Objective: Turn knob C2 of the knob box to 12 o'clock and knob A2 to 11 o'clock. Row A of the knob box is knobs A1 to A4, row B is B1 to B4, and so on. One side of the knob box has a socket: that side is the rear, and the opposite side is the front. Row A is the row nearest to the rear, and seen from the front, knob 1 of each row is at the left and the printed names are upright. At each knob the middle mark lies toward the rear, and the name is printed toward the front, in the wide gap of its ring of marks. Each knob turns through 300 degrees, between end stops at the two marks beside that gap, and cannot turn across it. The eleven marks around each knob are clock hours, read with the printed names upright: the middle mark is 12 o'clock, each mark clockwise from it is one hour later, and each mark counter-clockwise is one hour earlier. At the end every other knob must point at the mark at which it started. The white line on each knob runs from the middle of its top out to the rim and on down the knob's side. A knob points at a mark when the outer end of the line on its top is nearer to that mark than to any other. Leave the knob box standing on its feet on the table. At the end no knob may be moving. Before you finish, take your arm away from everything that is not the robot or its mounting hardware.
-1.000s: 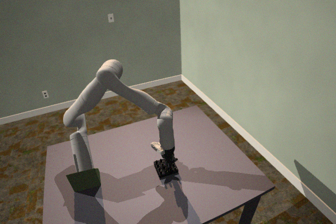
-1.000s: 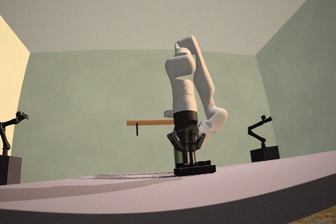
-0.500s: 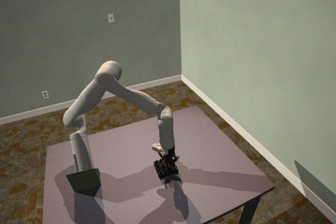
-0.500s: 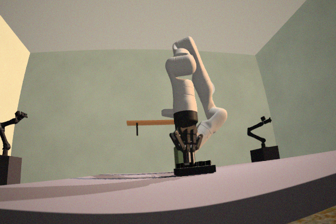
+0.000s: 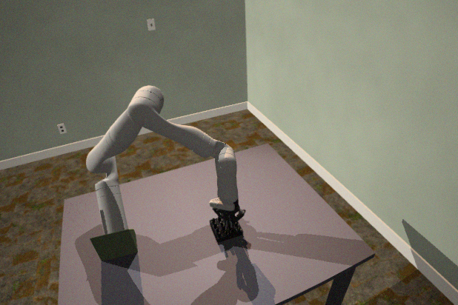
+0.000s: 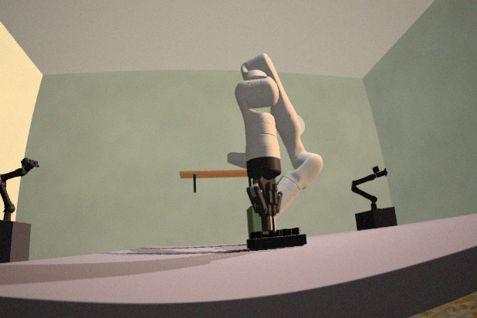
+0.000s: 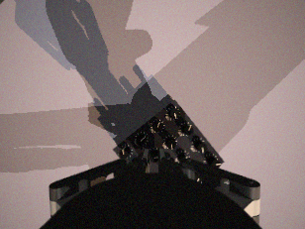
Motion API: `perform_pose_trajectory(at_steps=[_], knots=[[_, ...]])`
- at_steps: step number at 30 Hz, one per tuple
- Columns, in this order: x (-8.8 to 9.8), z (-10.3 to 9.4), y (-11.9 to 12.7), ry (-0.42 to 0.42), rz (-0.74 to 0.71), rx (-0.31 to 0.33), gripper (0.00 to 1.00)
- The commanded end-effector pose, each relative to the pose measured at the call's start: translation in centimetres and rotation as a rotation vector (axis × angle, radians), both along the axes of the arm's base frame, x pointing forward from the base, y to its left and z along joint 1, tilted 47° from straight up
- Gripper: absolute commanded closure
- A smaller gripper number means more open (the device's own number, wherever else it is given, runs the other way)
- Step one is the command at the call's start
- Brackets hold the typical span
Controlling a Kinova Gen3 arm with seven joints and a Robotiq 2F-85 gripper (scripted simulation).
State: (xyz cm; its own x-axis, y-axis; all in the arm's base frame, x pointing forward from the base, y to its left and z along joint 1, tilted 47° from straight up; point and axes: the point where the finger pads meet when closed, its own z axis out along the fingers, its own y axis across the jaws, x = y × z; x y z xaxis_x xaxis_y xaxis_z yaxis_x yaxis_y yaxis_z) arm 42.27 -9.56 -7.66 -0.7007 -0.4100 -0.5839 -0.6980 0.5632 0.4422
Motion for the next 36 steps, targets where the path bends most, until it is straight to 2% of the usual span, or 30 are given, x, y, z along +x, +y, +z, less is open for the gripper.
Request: perform_pose_trajectory(at_steps=[1, 3, 18, 36], knots=[[0.01, -0.04, -0.03, -0.032, 0.024, -0.001, 0.92], [0.01, -0.04, -0.03, -0.032, 0.024, -0.001, 0.92], [0.01, -0.04, -0.03, -0.215, 0.196, -0.039, 0.92], [0.01, -0.04, -0.03, -0.286, 0.264, -0.054, 0.92]])
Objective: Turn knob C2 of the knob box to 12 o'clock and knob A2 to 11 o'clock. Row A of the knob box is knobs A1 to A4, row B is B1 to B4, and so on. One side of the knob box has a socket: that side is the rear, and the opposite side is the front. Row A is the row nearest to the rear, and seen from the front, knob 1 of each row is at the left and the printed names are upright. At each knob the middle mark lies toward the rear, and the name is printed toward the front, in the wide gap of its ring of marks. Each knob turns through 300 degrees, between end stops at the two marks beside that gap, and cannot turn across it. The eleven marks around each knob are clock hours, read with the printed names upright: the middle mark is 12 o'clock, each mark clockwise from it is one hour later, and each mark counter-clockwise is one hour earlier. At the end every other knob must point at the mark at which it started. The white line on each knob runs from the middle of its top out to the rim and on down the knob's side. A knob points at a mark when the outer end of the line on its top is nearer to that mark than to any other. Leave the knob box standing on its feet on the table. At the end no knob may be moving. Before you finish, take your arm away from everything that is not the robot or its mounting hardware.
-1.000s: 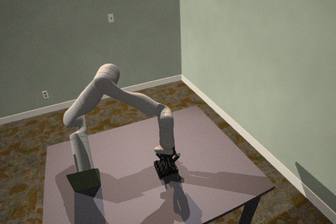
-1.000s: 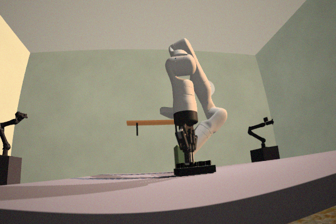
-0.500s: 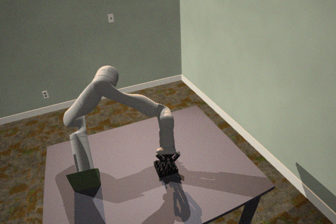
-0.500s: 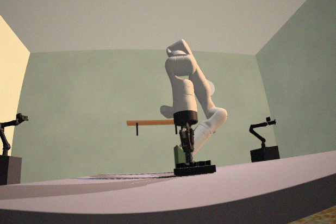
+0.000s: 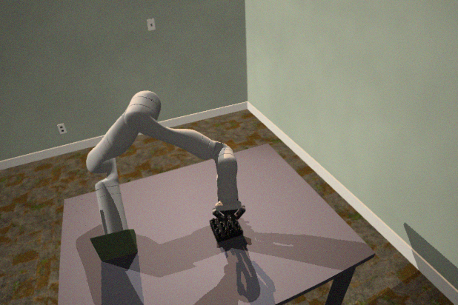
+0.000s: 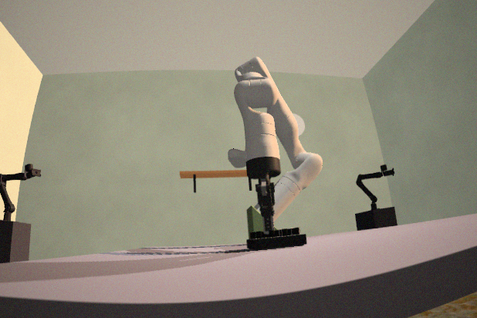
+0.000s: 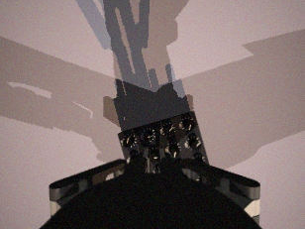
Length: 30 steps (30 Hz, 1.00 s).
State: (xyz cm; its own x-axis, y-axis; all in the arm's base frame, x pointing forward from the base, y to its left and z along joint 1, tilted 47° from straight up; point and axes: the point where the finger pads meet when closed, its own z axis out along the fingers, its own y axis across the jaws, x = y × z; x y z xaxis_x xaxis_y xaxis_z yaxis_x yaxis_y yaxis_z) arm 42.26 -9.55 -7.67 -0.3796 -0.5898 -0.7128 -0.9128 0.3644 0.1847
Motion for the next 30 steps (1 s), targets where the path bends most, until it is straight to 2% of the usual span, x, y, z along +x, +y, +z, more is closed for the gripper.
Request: perform_pose_trajectory(at_steps=[1, 19, 20, 30], knots=[[0.02, -0.03, -0.03, -0.001, -0.001, 0.0, 0.92], [0.02, -0.03, -0.03, -0.004, 0.002, -0.001, 0.92], [0.02, -0.03, -0.03, -0.004, 0.002, -0.001, 0.81], [0.02, -0.03, -0.03, -0.004, 0.002, -0.001, 0.81]])
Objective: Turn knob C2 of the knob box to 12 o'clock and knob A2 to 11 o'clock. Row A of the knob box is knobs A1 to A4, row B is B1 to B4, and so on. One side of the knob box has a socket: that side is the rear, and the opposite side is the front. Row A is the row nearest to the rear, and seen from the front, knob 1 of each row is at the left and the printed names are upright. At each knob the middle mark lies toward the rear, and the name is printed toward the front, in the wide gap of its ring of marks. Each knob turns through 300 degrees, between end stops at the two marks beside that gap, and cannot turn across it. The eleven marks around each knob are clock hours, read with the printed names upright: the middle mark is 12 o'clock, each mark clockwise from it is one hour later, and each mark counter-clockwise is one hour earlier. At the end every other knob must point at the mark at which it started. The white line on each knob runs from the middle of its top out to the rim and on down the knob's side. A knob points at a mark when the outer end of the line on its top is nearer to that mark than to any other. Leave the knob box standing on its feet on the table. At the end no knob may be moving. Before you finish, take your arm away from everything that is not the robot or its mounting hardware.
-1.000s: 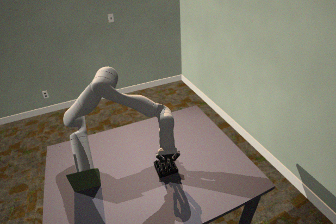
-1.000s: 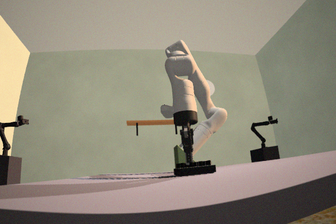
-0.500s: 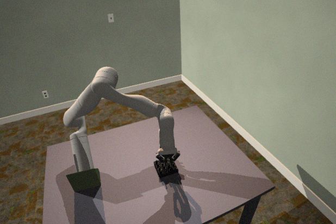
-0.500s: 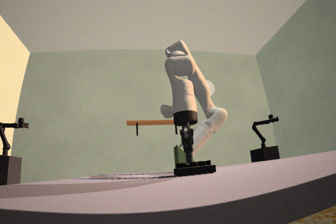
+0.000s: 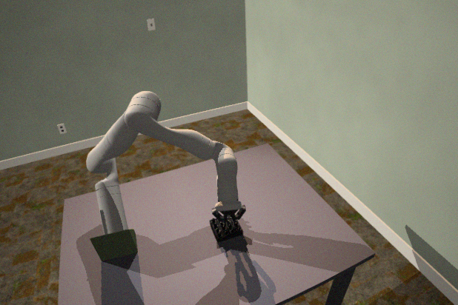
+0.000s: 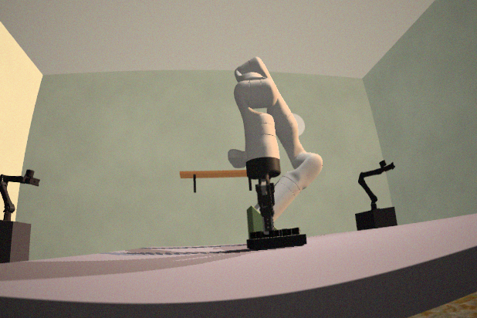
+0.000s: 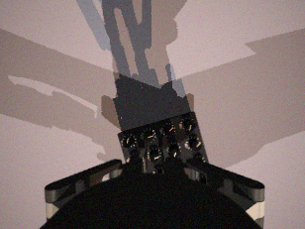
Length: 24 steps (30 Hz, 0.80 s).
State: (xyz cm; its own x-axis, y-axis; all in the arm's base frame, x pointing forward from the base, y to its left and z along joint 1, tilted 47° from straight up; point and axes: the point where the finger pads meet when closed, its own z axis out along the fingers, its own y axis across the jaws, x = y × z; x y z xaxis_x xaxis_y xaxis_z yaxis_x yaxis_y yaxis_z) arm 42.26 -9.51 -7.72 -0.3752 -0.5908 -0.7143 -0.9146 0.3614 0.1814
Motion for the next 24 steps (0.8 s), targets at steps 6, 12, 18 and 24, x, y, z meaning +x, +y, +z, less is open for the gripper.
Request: perform_pose_trajectory(at_steps=[6, 12, 18, 24], knots=[[0.0, 0.0, -0.1, -0.001, -0.001, -0.001, 0.81], [0.0, 0.1, -0.1, -0.001, -0.001, -0.001, 0.81], [-0.1, 0.7, -0.8, -0.001, -0.001, -0.001, 0.81], [-0.3, 1.5, -1.7, -0.001, -0.001, -0.001, 0.81]])
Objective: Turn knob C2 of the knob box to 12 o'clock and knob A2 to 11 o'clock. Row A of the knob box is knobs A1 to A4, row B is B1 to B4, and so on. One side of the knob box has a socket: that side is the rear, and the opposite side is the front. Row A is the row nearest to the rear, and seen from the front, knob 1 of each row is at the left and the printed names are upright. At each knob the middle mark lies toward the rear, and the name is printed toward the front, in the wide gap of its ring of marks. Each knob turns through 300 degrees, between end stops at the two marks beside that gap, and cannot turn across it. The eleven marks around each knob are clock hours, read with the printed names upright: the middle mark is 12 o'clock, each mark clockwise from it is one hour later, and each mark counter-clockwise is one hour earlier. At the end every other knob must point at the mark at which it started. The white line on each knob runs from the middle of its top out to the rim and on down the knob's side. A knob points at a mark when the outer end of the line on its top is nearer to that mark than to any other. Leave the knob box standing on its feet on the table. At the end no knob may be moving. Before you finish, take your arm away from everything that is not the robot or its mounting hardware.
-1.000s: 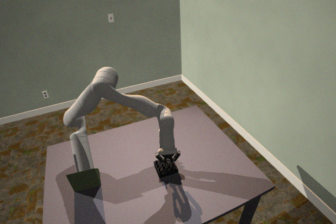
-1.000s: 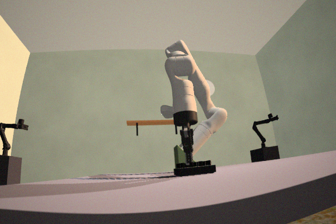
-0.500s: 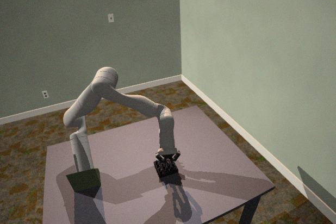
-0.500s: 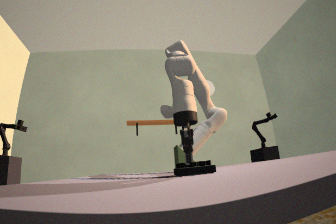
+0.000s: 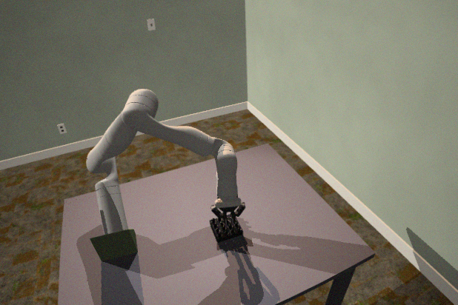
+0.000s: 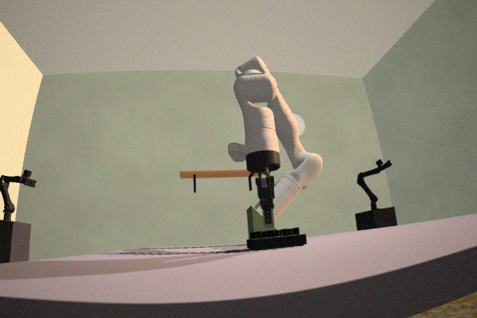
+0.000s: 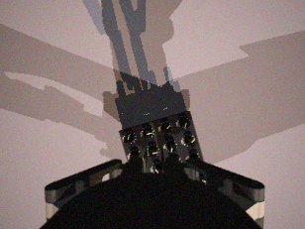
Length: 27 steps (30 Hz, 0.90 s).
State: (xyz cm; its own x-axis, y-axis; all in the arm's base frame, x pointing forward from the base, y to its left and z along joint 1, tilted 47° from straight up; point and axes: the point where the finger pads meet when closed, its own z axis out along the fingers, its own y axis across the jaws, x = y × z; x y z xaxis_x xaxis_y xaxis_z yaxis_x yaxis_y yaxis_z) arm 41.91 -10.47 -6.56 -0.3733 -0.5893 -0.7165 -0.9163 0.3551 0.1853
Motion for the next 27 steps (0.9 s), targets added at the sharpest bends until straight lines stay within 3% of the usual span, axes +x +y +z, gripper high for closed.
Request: perform_pose_trajectory(at_steps=[1, 22, 23, 27], knots=[[0.0, 0.5, -0.9, -0.003, -0.007, -0.006, 0.81], [-0.2, 1.4, -1.8, -0.003, -0.007, -0.006, 0.81], [-0.2, 1.4, -1.9, -0.003, -0.007, -0.006, 0.0], [-0.3, 1.7, -2.2, -0.003, -0.007, -0.006, 0.0]])
